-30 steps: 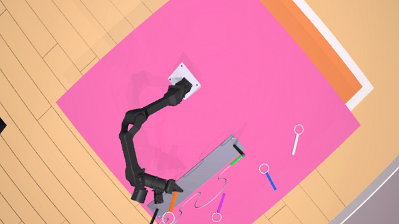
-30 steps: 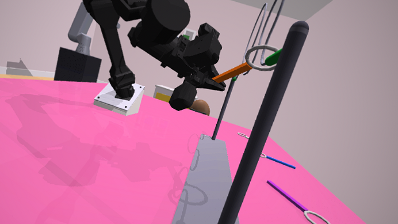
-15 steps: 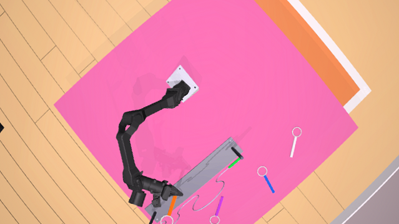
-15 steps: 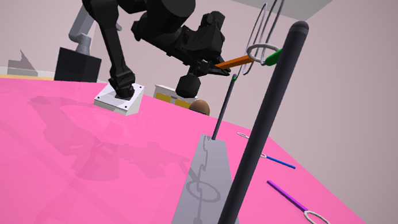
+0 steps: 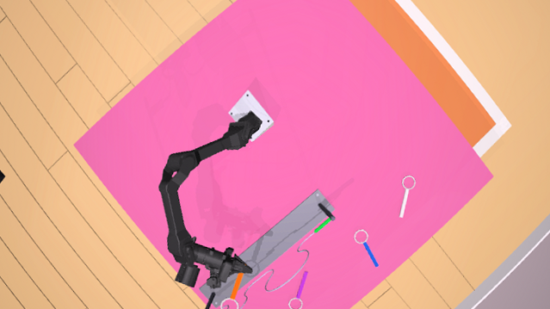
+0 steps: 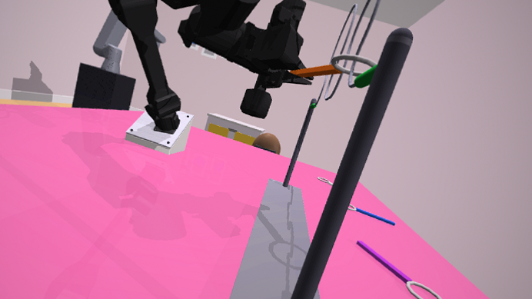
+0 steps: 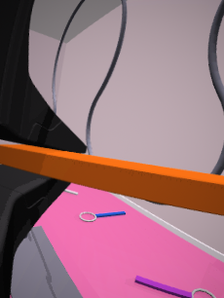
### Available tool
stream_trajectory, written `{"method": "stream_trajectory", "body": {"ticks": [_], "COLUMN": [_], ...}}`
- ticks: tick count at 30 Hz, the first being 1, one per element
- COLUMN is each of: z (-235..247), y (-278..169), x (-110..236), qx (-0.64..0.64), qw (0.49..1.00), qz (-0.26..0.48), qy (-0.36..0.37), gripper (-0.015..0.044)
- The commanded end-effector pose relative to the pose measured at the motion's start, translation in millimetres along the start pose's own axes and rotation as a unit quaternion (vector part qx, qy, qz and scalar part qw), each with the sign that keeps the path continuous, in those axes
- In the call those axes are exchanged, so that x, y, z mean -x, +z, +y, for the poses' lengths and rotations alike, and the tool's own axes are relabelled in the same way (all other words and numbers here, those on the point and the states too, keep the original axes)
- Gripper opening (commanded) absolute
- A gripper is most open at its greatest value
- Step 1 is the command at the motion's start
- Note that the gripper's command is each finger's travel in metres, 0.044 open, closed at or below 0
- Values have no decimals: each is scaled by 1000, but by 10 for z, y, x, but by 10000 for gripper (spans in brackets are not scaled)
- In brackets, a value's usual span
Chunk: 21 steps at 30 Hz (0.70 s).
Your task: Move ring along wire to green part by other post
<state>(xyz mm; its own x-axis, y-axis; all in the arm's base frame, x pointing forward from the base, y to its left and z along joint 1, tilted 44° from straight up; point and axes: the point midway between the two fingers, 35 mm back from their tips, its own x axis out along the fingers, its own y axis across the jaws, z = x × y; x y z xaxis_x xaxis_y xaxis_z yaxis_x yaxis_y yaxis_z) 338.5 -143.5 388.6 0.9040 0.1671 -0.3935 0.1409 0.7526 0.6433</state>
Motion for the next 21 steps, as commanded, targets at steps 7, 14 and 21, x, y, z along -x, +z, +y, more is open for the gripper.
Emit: {"method": "stream_trajectory", "body": {"ticks": [7, 14, 21], "z": [209, 318, 432], "y": [12, 25, 48], "x": [36, 47, 63], "qx": [-41, -72, -104], "qw": [999, 996, 993], "qz": [-2, -1, 0], "qy": [28, 44, 60], "gripper": [-150, -150, -150]}}
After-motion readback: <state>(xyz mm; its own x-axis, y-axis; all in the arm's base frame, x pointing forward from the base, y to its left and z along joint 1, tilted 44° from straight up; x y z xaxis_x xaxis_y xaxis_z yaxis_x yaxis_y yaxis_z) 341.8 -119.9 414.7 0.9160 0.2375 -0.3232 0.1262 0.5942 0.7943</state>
